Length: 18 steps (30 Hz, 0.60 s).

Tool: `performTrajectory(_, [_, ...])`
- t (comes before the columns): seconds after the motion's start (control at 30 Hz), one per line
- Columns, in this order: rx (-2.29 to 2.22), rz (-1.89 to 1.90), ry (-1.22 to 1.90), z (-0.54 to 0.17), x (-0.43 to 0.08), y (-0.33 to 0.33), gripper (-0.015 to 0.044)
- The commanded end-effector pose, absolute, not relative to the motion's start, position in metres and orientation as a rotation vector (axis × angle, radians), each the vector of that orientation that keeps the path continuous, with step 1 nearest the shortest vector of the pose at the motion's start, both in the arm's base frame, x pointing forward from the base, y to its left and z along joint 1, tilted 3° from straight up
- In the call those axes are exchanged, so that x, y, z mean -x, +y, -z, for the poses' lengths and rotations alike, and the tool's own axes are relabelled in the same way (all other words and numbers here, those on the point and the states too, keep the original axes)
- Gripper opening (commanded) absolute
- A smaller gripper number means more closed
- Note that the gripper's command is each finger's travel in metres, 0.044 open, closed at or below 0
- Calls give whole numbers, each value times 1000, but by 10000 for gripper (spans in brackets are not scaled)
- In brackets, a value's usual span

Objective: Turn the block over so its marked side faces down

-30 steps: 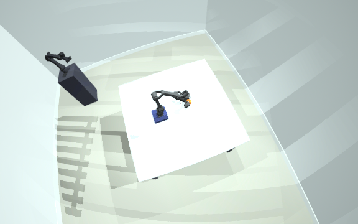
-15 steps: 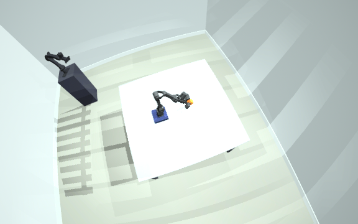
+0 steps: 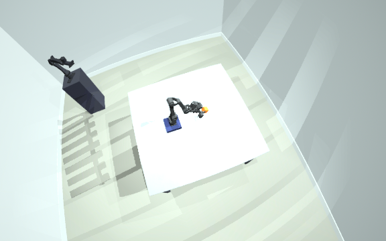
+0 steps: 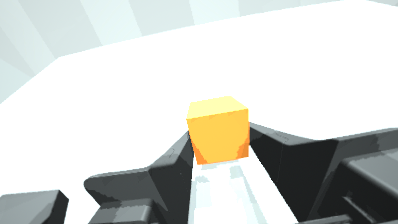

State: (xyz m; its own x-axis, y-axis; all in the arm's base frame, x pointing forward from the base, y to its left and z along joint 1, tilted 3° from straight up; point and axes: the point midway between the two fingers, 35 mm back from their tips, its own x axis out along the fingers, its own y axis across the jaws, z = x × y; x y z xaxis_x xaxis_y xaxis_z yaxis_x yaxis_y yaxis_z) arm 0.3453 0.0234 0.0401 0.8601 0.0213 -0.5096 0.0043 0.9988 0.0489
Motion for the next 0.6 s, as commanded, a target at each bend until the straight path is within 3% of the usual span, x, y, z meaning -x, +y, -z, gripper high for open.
performTrajectory(0.0, [-54,-3,491,-38,-337,23,0])
performTrajectory(0.57, [-55,-2,438,-42,-334,22,0])
